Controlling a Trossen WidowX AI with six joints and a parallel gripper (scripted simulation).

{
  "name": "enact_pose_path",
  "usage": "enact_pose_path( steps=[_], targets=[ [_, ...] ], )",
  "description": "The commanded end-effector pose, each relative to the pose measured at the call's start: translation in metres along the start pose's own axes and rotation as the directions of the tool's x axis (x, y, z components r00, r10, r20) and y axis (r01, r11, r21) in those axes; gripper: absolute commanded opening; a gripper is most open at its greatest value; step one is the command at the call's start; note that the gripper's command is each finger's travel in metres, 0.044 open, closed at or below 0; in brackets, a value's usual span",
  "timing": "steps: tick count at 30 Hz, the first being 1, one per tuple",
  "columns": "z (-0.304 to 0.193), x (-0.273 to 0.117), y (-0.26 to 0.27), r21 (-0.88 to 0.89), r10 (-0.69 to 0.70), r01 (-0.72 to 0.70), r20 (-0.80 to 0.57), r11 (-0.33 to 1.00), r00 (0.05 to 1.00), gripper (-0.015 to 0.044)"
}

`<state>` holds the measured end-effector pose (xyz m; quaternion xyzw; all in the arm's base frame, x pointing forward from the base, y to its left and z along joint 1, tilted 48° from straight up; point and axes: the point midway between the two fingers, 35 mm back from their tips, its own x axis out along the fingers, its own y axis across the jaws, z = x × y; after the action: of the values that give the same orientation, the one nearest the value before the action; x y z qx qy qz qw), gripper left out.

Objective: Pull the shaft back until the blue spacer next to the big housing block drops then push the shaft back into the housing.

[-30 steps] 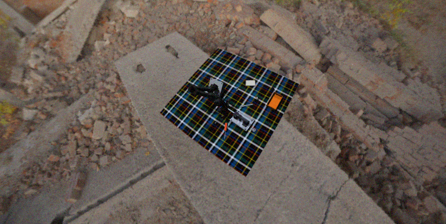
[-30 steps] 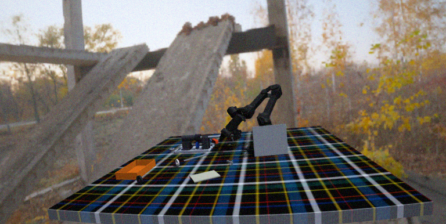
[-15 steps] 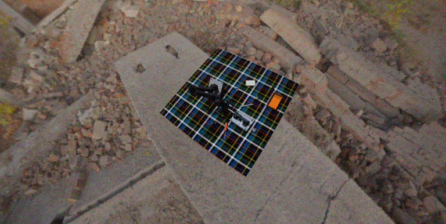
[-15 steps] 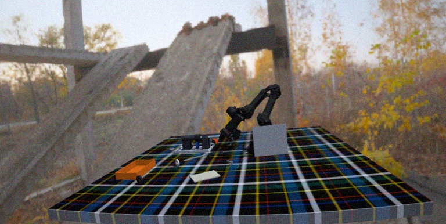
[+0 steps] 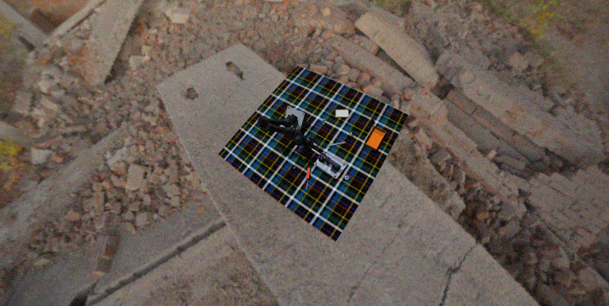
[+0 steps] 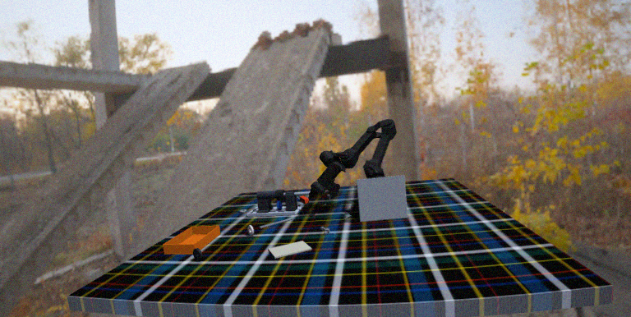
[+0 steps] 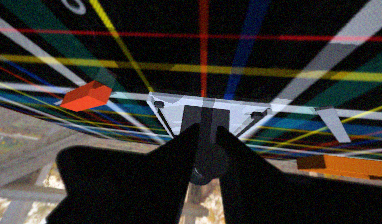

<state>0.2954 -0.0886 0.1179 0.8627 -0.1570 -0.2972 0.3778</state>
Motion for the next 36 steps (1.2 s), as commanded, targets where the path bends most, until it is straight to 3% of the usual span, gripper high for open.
enact_pose_path(
  steps=[1,36],
  targets=[
    [-0.0017,0.0019,-0.0007,0.003,-0.002,0.002,-0.001,1.000,1.000,0.0000],
    [-0.0085,0.0087,-0.0006,0.003,-0.002,0.002,-0.001,1.000,1.000,0.0000]
  ],
)
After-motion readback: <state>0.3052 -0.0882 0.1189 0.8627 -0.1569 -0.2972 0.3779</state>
